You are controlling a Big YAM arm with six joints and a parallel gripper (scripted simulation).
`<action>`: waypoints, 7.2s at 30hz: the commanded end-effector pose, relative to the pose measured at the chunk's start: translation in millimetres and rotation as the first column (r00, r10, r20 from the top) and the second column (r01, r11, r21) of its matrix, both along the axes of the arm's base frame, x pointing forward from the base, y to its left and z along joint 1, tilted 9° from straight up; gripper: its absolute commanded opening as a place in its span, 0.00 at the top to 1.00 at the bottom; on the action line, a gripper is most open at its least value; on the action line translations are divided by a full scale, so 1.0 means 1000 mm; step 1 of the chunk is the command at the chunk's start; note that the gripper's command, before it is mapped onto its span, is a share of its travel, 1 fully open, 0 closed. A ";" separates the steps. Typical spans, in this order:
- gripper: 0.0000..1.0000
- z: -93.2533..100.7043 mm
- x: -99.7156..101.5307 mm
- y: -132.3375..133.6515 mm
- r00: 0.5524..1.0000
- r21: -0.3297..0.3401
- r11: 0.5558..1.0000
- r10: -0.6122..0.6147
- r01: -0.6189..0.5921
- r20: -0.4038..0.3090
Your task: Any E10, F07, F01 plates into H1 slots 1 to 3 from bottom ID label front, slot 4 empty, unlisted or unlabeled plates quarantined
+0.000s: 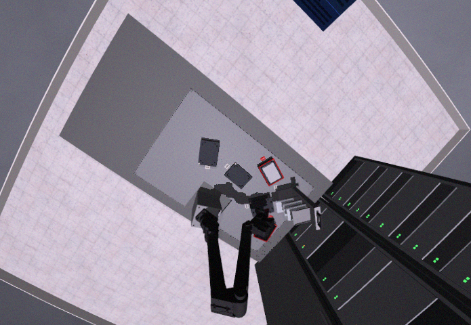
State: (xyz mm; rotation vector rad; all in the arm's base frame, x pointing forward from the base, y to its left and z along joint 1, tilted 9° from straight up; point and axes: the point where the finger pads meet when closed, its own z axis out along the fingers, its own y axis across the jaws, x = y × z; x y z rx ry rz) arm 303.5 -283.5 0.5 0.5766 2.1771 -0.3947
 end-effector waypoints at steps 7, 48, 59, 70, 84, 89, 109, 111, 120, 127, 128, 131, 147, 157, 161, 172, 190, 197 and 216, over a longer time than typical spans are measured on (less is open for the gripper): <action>1.00 0.009 0.019 -0.012 1.000 -0.013 1.000 0.002 -0.002 0.022; 1.00 0.020 0.041 -0.026 0.999 -0.026 1.000 0.003 -0.002 0.035; 1.00 0.018 0.046 -0.029 1.000 -0.022 1.000 0.003 -0.002 0.031; 1.00 0.018 0.054 -0.031 1.000 -0.020 1.000 0.007 -0.007 0.029; 1.00 0.024 0.060 -0.037 0.999 -0.026 1.000 0.003 -0.002 0.036; 1.00 0.022 0.063 -0.037 0.999 -0.022 1.000 0.007 -0.006 0.032; 1.00 0.021 0.072 -0.044 1.000 -0.018 1.000 0.004 -0.003 0.028; 1.00 0.031 0.074 -0.047 0.999 -0.036 0.999 0.004 -0.002 0.045; 1.00 0.027 0.079 -0.048 0.999 -0.028 1.000 0.004 -0.003 0.038; 1.00 0.027 0.082 -0.049 0.999 -0.025 1.000 0.006 -0.005 0.035; 1.00 0.031 0.082 -0.053 0.999 -0.035 0.999 0.002 0.000 0.045; 1.00 0.022 0.083 -0.050 1.000 -0.017 1.000 0.005 -0.004 0.026; 1.00 0.025 0.093 -0.054 0.999 -0.020 1.000 0.008 -0.007 0.031; 1.00 0.031 0.095 -0.056 0.999 -0.032 0.999 0.009 -0.008 0.042; 1.00 0.031 0.095 -0.056 0.999 -0.032 0.999 0.009 -0.008 0.042; 1.00 0.031 0.095 -0.056 0.999 -0.032 0.999 0.009 -0.008 0.042; 1.00 0.032 0.069 -0.050 0.999 -0.046 0.999 -0.002 0.004 0.042; 1.00 0.030 0.065 -0.042 0.999 -0.045 0.999 0.008 -0.006 0.042; 1.00 0.025 0.038 -0.031 0.999 -0.046 0.999 -0.001 0.003 0.038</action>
